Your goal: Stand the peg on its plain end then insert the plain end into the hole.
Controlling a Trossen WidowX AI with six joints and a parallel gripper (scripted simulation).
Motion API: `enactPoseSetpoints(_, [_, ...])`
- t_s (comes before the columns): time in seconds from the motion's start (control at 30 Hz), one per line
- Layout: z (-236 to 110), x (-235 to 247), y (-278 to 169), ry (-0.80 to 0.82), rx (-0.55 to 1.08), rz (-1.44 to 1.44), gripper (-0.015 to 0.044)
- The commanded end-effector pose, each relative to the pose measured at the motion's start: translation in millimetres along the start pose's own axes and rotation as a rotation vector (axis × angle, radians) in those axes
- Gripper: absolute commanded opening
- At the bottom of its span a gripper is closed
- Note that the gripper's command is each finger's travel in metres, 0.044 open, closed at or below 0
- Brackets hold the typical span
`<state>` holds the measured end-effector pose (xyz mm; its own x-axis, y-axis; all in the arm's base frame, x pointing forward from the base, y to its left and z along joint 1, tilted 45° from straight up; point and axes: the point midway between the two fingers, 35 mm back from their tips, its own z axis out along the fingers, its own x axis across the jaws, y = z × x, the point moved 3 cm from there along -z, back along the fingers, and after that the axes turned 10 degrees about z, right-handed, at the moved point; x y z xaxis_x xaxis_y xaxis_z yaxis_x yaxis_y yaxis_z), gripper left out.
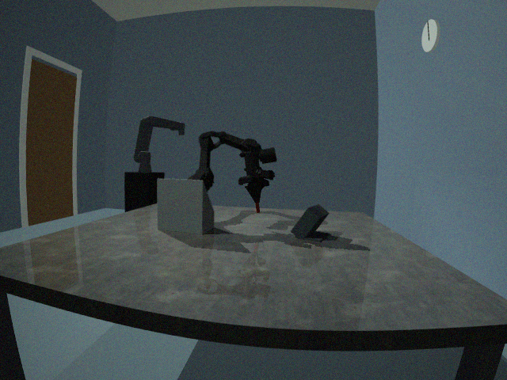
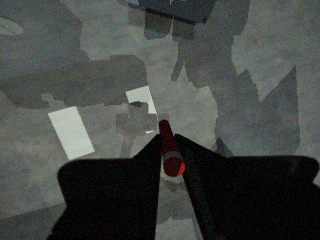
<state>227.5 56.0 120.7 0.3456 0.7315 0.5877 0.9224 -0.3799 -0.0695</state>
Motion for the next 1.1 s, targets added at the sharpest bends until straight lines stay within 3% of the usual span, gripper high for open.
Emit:
enactPoseSetpoints(0.0, [3.4, -2.7, 2.3, -0.008, -0.025, 0.017, 0.0])
enactPoseSetpoints(1.07, [15.4, -8.9, 27.6, 0.0, -0.253, 0.129, 0.0])
